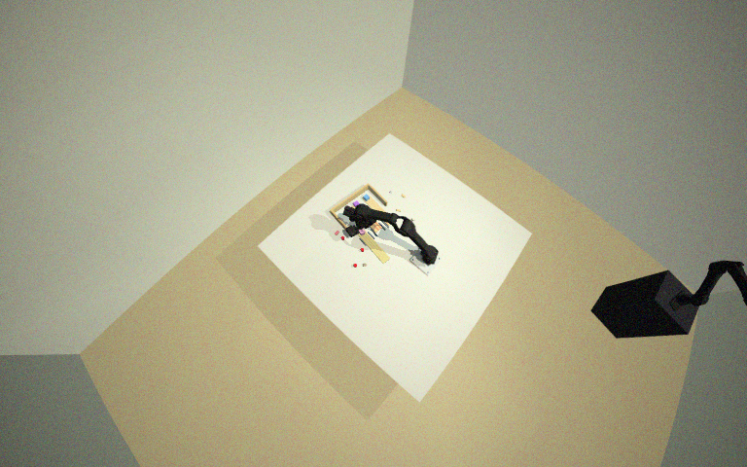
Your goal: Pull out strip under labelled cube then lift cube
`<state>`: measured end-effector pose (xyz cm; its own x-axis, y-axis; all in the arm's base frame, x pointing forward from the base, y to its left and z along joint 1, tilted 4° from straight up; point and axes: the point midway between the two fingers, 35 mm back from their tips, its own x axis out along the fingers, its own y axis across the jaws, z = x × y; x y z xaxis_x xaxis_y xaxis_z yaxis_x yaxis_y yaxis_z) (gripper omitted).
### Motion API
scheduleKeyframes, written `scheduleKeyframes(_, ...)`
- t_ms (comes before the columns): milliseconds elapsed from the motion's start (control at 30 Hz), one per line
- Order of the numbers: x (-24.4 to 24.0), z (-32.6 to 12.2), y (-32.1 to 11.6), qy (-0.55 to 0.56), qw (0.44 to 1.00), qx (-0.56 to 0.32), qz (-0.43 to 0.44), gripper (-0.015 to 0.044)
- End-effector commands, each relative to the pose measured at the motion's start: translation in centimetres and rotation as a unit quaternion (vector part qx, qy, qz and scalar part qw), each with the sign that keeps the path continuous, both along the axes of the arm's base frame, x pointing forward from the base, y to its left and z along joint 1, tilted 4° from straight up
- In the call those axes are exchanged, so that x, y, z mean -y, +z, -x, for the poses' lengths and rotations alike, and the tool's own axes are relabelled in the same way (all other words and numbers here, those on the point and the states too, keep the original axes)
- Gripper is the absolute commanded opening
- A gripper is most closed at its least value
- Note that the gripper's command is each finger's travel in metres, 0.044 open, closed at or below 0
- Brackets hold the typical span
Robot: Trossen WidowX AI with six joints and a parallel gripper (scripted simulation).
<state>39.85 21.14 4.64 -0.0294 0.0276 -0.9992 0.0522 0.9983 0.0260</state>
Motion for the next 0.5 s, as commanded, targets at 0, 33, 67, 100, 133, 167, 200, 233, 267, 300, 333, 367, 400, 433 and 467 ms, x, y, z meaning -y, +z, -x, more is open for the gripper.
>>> scheduleKeyframes(0, 0.1, 0.1, -0.8, 0.002, 1.0, -0.002, 0.003, 0.025)
scheduleKeyframes(33, 0.1, 0.1, -1.0, 0.002, 1.0, -0.002, 0.003, 0.025)
scheduleKeyframes(67, 0.1, 0.1, -1.1, 0.002, 1.0, -0.002, 0.003, 0.025)
scheduleKeyframes(100, 0.1, 0.2, -1.3, 0.002, 1.0, -0.002, 0.003, 0.025)
scheduleKeyframes(133, 0.1, 0.2, -1.5, 0.002, 1.0, -0.002, 0.003, 0.025)
scheduleKeyframes(167, 0.1, 0.2, -1.6, 0.002, 1.0, -0.002, 0.003, 0.025)
scheduleKeyframes(200, 0.1, 0.2, -1.8, 0.002, 1.0, -0.002, 0.003, 0.025)
scheduleKeyframes(233, 0.1, 0.2, -2.0, 0.002, 1.0, -0.002, 0.003, 0.025)
scheduleKeyframes(267, 0.1, 0.2, -2.1, 0.002, 1.0, -0.002, 0.003, 0.025)
scheduleKeyframes(300, 0.1, 0.2, -2.3, 0.002, 1.0, -0.002, 0.003, 0.025)
scheduleKeyframes(333, 0.1, 0.2, -2.4, 0.002, 1.0, -0.002, 0.003, 0.025)
scheduleKeyframes(367, 0.1, 0.3, -2.6, 0.002, 1.0, -0.002, 0.003, 0.025)
scheduleKeyframes(400, 0.1, 0.3, -2.7, 0.002, 1.0, -0.002, 0.003, 0.025)
scheduleKeyframes(433, 0.1, 0.3, -2.7, 0.002, 1.0, -0.002, 0.003, 0.025)
scheduleKeyframes(467, 0.1, 0.3, -2.7, 0.002, 1.0, -0.002, 0.003, 0.025)
